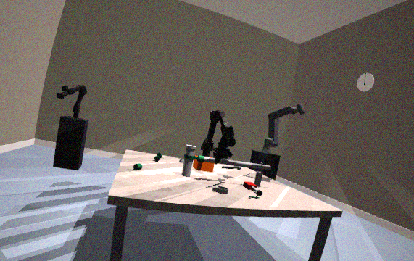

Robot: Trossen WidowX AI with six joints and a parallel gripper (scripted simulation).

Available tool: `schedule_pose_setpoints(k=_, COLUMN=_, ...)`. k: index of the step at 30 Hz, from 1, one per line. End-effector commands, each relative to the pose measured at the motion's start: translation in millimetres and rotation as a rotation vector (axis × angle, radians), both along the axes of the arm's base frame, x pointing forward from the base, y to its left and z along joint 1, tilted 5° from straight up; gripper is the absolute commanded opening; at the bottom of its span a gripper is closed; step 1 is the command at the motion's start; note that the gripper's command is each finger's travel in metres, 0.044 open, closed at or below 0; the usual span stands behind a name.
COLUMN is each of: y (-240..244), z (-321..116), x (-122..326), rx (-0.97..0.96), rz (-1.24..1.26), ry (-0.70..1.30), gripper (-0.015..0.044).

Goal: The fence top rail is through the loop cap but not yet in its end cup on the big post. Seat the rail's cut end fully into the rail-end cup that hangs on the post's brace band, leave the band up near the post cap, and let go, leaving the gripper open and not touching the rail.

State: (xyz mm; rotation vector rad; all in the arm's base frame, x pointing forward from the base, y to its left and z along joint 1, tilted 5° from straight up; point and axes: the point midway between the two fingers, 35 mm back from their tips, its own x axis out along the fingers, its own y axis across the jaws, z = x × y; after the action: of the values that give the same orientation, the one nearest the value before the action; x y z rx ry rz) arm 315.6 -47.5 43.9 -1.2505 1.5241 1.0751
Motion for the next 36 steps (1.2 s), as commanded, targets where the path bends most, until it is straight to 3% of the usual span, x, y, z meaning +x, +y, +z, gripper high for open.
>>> schedule_pose_setpoints(k=1, y=-6, z=4, x=0, rx=-0.01, rz=-0.001, ry=-0.009, gripper=0.0)
schedule_pose_setpoints(k=11, y=-1, z=0, x=0, rx=0.0, rz=0.0, ry=0.0, gripper=0.0)
schedule_pose_setpoints(k=28, y=21, z=20, x=4, rx=0.003, rz=0.0, ry=0.0, gripper=0.044)
schedule_pose_setpoints(k=36, y=41, z=37, x=5, rx=0.005, rz=0.0, ry=0.001, gripper=0.044)
